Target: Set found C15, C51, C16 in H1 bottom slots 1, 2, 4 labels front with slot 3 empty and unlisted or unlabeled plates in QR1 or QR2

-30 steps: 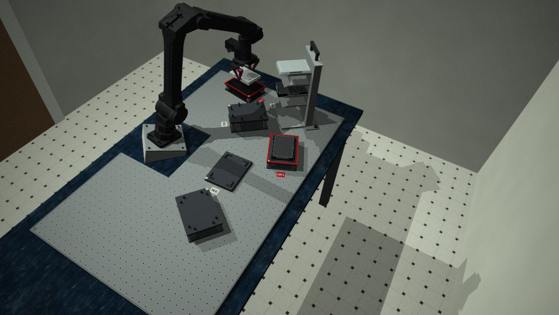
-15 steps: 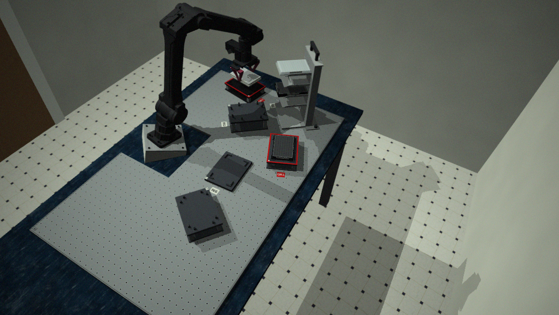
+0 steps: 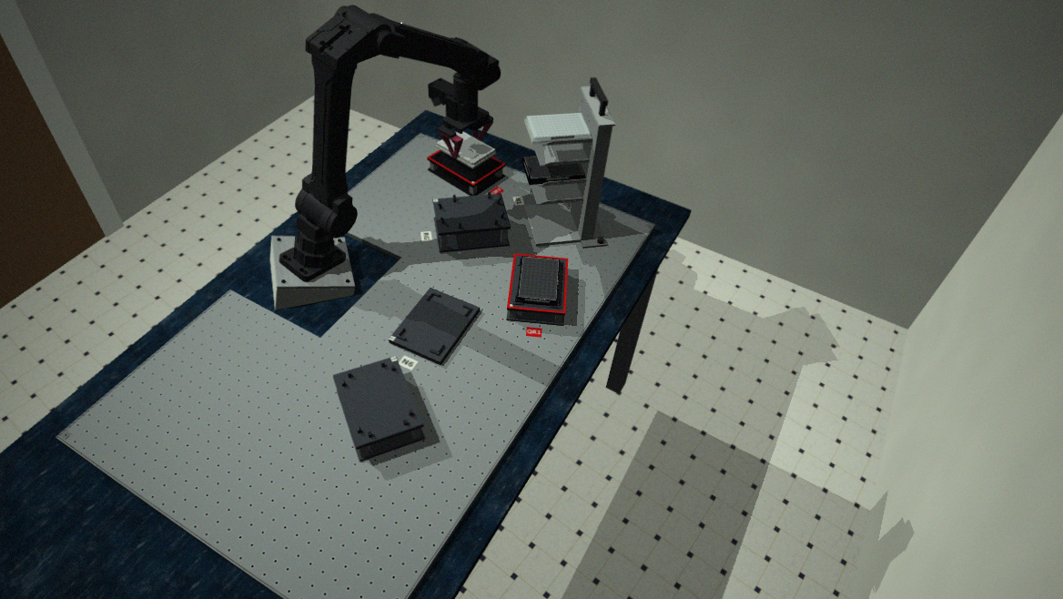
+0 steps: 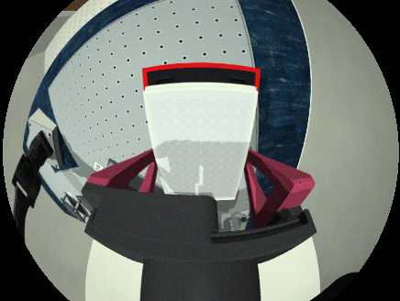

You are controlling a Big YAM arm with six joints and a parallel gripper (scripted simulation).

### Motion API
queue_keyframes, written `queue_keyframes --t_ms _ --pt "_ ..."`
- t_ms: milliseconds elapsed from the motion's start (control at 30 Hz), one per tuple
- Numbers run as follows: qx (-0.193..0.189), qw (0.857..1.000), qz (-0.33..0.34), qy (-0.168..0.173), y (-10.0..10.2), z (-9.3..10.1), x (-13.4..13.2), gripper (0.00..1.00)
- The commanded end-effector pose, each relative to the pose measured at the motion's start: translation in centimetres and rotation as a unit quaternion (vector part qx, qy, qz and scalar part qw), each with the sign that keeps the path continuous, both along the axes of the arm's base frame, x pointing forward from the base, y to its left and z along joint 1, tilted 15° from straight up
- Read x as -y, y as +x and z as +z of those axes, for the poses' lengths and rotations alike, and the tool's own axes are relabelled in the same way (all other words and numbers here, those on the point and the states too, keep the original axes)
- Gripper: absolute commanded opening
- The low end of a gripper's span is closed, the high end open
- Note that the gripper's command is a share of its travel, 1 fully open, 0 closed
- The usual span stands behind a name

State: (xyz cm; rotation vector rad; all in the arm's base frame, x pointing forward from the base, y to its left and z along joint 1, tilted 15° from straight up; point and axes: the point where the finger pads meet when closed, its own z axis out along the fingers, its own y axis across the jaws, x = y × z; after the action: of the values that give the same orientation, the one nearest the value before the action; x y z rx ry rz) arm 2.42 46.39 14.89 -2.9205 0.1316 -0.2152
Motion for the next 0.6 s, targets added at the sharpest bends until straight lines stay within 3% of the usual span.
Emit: queue_keyframes --t_ms 0,67,300,567 --pt "-0.002 1.0 0.001 0.013 0.4 0.5 -1.0 0.86" --pt "-0.002 1.0 0.0 0.017 0.4 1.1 -0.6 0.86" --pt "-0.002 1.0 0.001 0.007 0.4 -0.5 -0.8 0.86" --pt "-0.002 1.0 0.001 0.007 0.5 -0.8 -0.9 0.86"
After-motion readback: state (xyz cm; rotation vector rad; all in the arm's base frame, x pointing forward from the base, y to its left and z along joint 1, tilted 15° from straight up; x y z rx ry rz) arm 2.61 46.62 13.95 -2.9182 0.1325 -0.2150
